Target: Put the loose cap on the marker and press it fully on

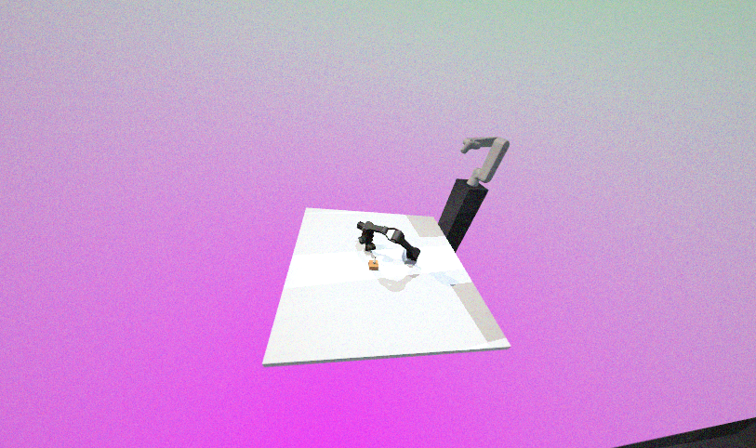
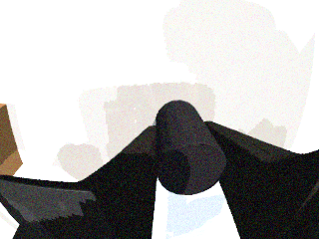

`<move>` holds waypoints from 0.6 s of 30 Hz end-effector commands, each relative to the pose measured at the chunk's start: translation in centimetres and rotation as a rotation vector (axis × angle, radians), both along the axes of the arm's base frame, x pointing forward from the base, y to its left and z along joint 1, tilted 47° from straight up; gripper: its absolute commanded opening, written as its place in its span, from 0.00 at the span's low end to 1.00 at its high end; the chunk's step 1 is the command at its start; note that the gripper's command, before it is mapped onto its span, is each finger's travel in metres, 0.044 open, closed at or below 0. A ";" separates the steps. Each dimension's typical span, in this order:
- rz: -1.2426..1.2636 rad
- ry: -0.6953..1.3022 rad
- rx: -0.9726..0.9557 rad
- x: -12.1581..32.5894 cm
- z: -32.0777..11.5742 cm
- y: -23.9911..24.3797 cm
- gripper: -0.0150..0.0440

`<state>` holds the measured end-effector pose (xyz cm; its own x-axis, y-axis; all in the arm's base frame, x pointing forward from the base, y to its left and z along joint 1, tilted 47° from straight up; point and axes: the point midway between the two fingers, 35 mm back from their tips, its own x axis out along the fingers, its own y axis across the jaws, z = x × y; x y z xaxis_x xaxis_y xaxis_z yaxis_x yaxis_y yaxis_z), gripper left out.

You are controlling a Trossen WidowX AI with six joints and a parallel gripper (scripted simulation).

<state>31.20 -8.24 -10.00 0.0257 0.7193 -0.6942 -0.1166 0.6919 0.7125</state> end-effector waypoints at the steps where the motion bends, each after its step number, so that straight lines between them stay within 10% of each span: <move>1: -0.001 -0.006 -0.005 0.1 0.7 -0.9 0.25; 18: -0.001 -0.005 -0.006 -0.1 4.0 -4.2 0.25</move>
